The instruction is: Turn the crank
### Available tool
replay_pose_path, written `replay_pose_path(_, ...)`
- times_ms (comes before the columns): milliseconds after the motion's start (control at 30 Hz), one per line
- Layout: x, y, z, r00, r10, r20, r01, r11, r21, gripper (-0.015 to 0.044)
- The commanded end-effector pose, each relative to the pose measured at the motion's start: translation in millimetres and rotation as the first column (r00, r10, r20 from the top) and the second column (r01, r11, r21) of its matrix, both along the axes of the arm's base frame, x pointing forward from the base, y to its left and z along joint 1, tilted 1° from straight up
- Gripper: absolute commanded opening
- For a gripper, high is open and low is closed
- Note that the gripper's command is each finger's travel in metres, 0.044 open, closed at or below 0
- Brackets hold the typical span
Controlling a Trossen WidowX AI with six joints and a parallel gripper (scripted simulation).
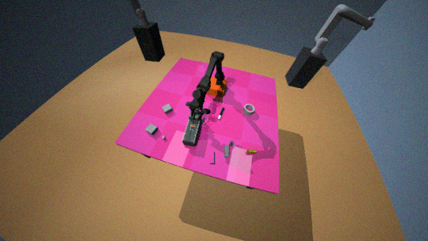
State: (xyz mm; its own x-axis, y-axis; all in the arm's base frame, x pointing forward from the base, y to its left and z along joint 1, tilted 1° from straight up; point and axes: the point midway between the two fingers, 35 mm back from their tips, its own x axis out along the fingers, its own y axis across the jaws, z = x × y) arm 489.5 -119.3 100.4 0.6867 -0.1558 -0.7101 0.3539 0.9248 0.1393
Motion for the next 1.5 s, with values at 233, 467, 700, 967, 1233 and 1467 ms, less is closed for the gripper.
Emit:
replay_pose_path(233, 0.0, 0.0, 0.0, 1.000, 0.000, 0.000, 0.000, 1.000, 0.000, 0.0000)
replay_pose_path(467, 0.0, 0.0, 0.0, 1.000, 0.000, 0.000, 0.000, 1.000, 0.000, 0.0000)
replay_pose_path(700, 0.0, 0.1, 0.0, 1.000, 0.000, 0.000, 0.000, 1.000, 0.001, 0.0000)
replay_pose_path(967, 0.0, 0.1, 0.0, 1.000, 0.000, 0.000, 0.000, 1.000, 0.001, 0.0105)
replay_pose_path(1233, 0.0, 0.1, 0.0, 1.000, 0.000, 0.000, 0.000, 1.000, 0.001, 0.0315)
replay_pose_path(1467, 0.0, 0.1, 0.0, 1.000, 0.000, 0.000, 0.000, 1.000, 0.001, 0.0414)
